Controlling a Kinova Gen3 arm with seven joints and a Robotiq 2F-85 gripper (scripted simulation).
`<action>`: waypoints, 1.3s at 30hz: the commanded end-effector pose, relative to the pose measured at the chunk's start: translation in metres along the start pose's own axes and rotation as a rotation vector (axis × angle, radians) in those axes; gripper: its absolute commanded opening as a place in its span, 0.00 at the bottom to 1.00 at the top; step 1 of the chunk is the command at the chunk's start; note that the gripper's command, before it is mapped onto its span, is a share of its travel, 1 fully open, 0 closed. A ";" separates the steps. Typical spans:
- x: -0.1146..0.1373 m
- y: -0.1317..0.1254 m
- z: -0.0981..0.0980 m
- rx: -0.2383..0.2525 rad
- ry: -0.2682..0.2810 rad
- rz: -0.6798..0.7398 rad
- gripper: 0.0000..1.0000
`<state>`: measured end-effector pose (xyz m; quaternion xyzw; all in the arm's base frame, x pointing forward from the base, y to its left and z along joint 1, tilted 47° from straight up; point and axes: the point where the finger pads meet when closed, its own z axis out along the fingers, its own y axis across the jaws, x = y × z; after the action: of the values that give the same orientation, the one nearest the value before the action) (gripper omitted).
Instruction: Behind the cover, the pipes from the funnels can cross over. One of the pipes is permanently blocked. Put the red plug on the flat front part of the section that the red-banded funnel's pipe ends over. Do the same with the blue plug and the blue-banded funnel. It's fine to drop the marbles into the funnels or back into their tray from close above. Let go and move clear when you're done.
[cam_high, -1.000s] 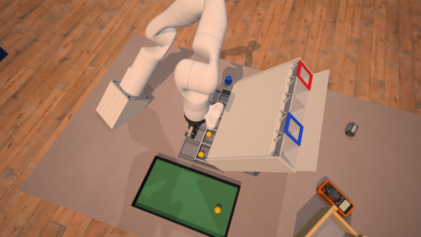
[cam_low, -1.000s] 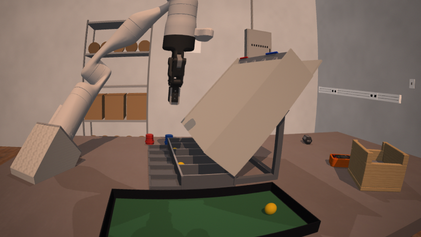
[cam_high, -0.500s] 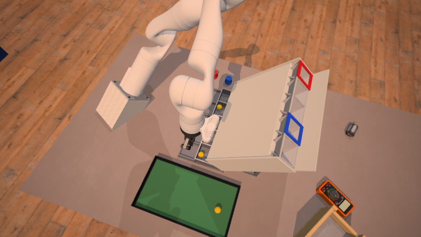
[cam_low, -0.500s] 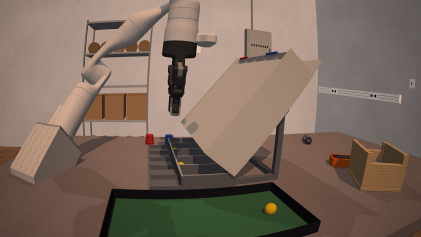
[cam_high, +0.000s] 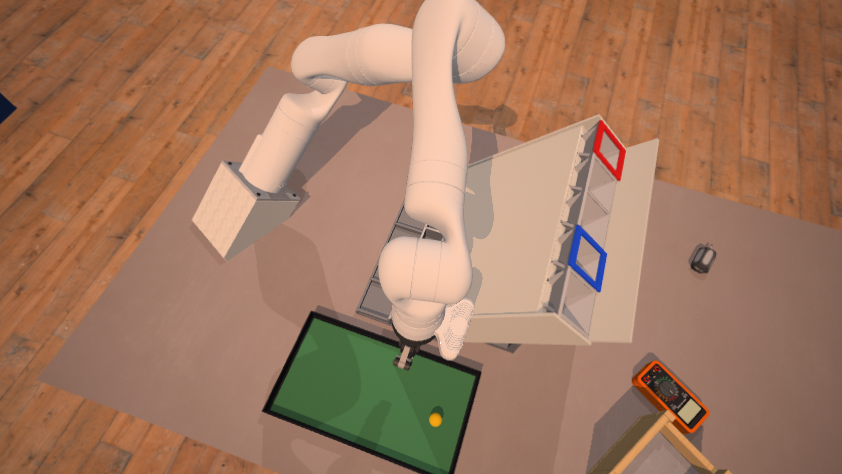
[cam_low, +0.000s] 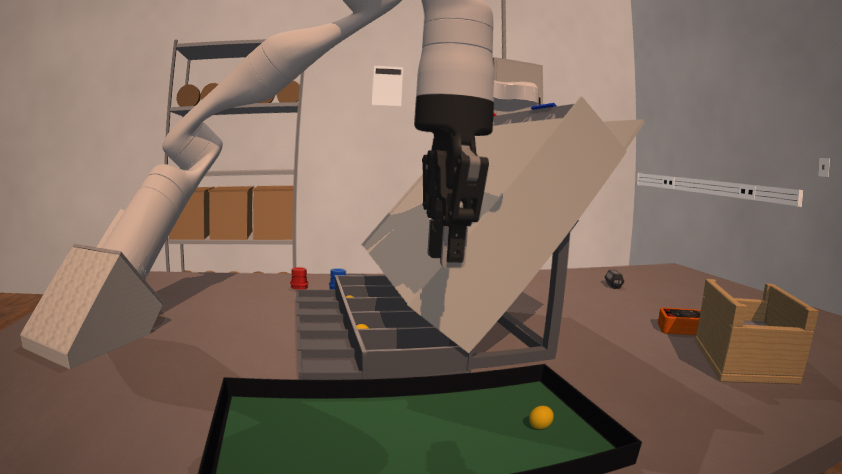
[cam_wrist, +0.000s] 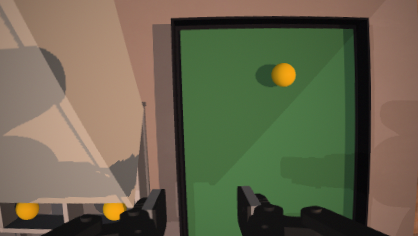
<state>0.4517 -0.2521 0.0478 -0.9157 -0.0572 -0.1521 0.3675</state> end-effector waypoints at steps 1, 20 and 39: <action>0.018 0.022 0.003 0.018 -0.016 0.005 0.50; 0.083 0.087 0.016 -0.001 0.022 -0.003 0.50; 0.085 0.087 0.093 -0.001 0.022 -0.003 0.50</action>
<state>0.5577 -0.2926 -0.0037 -0.9140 -0.0576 -0.1612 0.3678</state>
